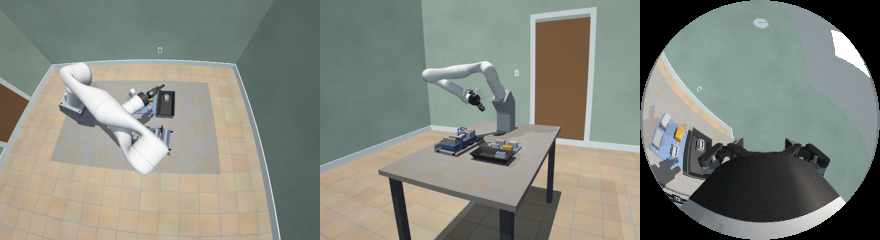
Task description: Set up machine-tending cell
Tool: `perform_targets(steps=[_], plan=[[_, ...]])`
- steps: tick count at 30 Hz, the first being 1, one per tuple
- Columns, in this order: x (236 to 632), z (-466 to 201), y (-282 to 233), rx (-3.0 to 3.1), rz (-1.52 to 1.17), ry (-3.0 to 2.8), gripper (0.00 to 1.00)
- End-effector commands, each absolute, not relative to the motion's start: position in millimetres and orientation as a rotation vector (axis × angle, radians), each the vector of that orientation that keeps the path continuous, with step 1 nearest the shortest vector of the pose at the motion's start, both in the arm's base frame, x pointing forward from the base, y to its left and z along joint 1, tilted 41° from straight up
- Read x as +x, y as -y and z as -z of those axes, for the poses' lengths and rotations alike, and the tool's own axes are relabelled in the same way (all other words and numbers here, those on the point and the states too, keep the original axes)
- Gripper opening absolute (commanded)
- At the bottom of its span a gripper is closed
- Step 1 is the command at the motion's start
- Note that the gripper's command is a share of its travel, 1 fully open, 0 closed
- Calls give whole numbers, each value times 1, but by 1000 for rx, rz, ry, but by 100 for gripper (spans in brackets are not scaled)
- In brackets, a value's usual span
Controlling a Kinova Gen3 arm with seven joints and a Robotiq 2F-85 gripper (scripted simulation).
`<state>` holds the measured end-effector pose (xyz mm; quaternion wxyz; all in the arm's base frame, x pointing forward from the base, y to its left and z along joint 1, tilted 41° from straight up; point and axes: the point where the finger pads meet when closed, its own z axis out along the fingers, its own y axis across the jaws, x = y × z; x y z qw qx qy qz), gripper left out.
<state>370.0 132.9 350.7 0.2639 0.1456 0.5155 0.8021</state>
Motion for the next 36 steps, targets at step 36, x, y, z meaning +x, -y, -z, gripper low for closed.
perform_targets(steps=[36], plan=[[195,-161,-269,805,-1843,-2973,100]])
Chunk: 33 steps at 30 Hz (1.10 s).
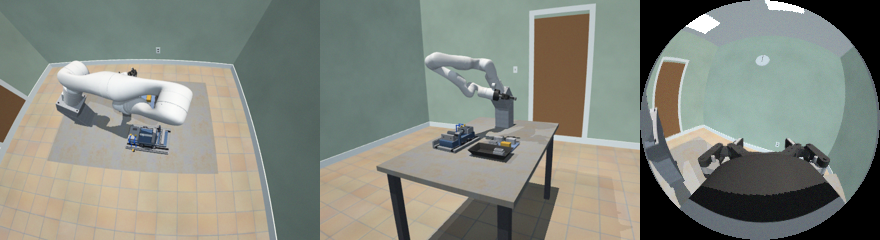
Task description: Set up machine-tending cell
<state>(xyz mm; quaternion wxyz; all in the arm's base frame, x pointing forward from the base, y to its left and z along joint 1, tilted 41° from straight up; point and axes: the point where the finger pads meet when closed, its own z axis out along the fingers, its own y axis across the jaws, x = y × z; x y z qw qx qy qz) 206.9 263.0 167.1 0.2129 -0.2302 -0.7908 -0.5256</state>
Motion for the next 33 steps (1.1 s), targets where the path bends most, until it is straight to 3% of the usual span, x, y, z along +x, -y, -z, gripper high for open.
perform_targets(steps=[1,16,33], plan=[[191,-154,-267,-621,1332,2244,100],[166,-81,-222,-911,744,2425,100],[203,-49,-157,-1379,356,2615,100]])
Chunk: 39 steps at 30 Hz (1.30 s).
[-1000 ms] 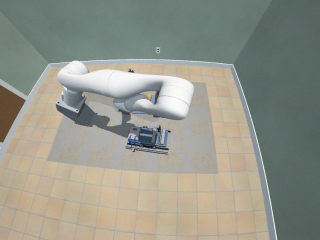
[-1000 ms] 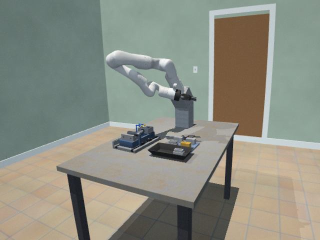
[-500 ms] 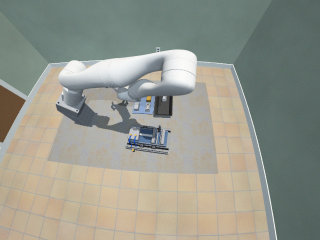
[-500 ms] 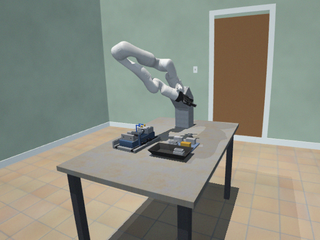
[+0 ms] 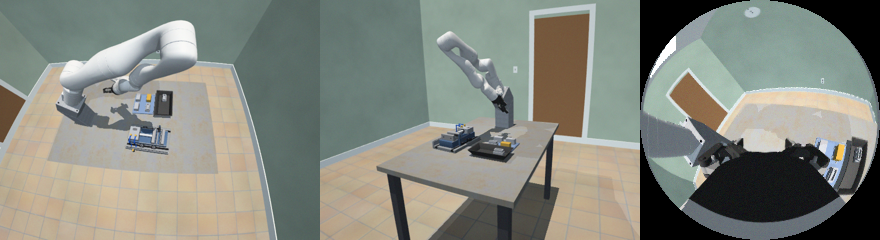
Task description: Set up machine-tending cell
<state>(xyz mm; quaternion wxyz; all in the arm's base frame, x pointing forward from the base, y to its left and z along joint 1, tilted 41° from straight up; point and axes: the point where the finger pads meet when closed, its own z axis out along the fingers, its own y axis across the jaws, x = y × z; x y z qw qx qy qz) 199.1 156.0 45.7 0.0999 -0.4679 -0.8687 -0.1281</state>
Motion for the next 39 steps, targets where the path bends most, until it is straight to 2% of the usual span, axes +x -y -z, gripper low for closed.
perform_targets(steps=[1,6,39], plan=[[207,-49,-154,-1413,344,2625,100],[225,-52,-141,-1551,314,2659,100],[229,-53,-138,-1585,311,2665,100]])
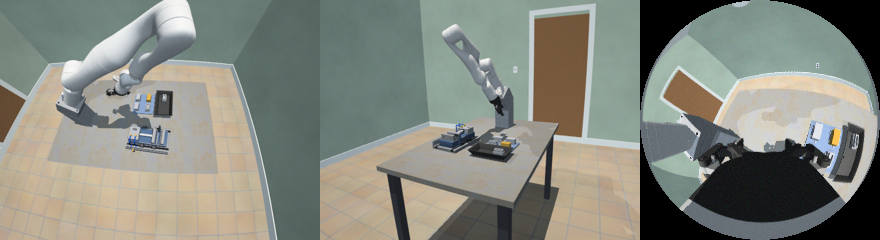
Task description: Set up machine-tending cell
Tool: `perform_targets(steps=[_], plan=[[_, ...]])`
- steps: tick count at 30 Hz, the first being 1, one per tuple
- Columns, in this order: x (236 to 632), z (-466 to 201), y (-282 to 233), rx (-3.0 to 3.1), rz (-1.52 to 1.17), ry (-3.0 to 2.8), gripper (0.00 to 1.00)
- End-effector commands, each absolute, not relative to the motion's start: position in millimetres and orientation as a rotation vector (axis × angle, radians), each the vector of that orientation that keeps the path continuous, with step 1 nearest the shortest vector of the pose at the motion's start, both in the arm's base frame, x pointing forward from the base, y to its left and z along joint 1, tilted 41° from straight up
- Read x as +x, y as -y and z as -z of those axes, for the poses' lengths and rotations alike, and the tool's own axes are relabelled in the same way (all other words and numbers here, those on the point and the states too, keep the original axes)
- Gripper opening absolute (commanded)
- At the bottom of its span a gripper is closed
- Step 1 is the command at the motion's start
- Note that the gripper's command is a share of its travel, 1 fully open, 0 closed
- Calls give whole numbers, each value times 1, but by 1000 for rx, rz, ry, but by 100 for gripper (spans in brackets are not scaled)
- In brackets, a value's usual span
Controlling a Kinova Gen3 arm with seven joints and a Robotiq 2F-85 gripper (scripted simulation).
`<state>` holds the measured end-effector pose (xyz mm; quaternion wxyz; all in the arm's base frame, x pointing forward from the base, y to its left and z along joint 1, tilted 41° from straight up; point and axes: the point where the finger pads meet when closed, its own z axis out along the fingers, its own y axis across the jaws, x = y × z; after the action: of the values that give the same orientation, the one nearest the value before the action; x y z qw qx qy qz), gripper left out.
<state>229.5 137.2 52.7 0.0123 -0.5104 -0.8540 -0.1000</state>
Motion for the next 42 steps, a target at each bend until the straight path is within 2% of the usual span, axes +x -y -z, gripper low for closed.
perform_targets(steps=[1,42], plan=[[229,-53,-138,-1585,311,2665,100],[238,-56,-133,-1653,309,2677,100]])
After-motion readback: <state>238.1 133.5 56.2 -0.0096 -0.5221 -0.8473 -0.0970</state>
